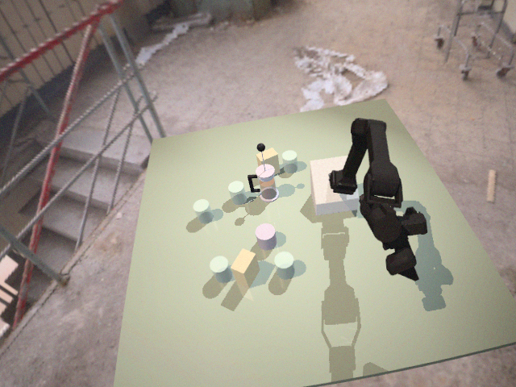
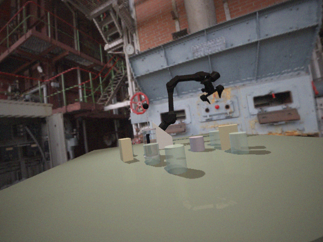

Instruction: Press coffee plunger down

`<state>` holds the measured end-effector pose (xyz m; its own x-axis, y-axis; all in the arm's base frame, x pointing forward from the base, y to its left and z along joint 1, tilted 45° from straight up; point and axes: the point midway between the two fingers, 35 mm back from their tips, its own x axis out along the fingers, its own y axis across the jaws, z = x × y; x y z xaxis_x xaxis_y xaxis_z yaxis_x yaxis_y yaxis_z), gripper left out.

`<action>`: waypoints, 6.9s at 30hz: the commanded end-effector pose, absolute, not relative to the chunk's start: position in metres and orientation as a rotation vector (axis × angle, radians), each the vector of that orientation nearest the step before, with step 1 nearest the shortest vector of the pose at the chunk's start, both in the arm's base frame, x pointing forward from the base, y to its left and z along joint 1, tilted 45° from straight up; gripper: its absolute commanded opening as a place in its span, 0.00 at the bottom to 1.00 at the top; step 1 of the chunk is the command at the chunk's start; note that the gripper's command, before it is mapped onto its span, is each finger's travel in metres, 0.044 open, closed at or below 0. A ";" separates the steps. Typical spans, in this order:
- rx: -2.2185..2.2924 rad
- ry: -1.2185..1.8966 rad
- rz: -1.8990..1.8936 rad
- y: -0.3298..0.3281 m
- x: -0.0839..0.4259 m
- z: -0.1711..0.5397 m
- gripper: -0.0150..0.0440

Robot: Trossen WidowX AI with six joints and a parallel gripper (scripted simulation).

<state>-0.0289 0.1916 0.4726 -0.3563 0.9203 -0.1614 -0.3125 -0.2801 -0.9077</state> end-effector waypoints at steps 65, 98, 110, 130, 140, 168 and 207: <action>0.876 0.543 -0.227 -0.208 0.189 0.078 1.00; 0.875 0.540 -0.224 -0.206 0.223 0.057 0.73; 0.875 0.540 -0.224 -0.206 0.223 0.057 0.47; 0.873 0.544 -0.225 -0.195 0.229 0.037 0.47; 0.873 0.546 -0.226 -0.186 0.234 0.023 0.47; 0.875 0.541 -0.226 -0.158 0.248 -0.012 0.47; 0.876 0.535 -0.223 -0.165 0.269 -0.023 0.47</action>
